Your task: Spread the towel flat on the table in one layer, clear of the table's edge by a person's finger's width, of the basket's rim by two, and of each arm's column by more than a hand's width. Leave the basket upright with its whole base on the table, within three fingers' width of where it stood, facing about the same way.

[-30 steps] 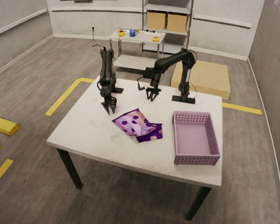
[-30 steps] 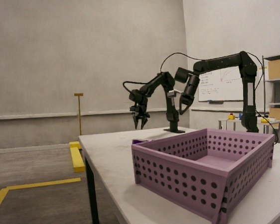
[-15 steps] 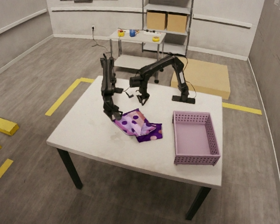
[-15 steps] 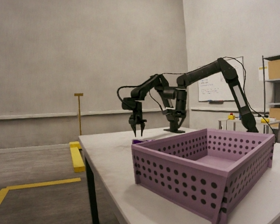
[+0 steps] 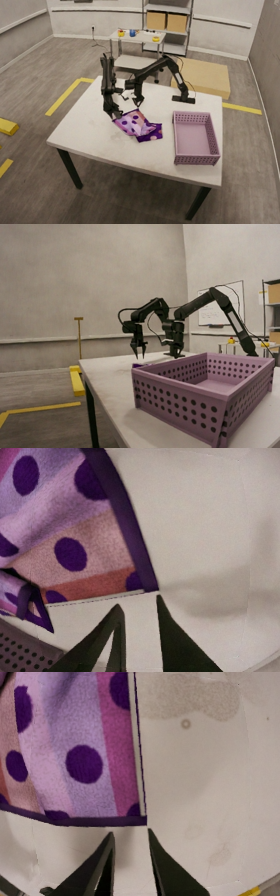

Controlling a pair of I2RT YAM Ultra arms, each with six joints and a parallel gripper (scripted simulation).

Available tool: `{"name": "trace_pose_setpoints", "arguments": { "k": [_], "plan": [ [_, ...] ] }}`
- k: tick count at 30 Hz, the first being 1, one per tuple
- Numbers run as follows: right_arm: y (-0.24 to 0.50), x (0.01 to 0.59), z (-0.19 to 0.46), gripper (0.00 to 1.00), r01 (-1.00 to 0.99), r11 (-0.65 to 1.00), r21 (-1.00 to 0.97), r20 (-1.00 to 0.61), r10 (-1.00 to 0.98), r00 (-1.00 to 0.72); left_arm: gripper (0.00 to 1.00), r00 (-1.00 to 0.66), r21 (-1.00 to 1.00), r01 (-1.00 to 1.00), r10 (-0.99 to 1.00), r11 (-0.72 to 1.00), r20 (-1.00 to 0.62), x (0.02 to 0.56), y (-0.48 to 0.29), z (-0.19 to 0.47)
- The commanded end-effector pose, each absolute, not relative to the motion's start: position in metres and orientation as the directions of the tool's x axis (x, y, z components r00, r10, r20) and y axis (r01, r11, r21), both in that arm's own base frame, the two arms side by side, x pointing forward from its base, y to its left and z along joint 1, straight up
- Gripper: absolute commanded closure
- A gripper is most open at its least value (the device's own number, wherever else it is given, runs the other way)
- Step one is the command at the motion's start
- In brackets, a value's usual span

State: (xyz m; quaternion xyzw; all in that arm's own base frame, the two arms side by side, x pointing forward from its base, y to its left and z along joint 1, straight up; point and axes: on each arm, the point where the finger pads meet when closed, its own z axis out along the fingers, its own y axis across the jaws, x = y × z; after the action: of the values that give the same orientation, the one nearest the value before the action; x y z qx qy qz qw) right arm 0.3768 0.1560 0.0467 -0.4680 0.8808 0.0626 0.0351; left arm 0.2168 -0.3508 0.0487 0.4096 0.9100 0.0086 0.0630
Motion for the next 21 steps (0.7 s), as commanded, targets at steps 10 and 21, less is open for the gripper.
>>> {"name": "trace_pose_setpoints", "arguments": {
  "k": [10, 21],
  "plan": [
    [0.161, 0.390, 0.067, 0.66, -0.837, 0.546, 0.041, -0.173, -0.821, -0.544, 0.66, -0.664, 0.062, 0.733, 0.732, 0.678, -0.152, 0.224, -0.358, 0.058],
    [0.154, 0.381, 0.024, 0.66, -0.830, 0.553, 0.075, -0.132, -0.819, -0.558, 0.66, -0.668, 0.072, 0.731, 0.733, 0.679, -0.127, 0.224, -0.353, 0.025]
  ]
}}
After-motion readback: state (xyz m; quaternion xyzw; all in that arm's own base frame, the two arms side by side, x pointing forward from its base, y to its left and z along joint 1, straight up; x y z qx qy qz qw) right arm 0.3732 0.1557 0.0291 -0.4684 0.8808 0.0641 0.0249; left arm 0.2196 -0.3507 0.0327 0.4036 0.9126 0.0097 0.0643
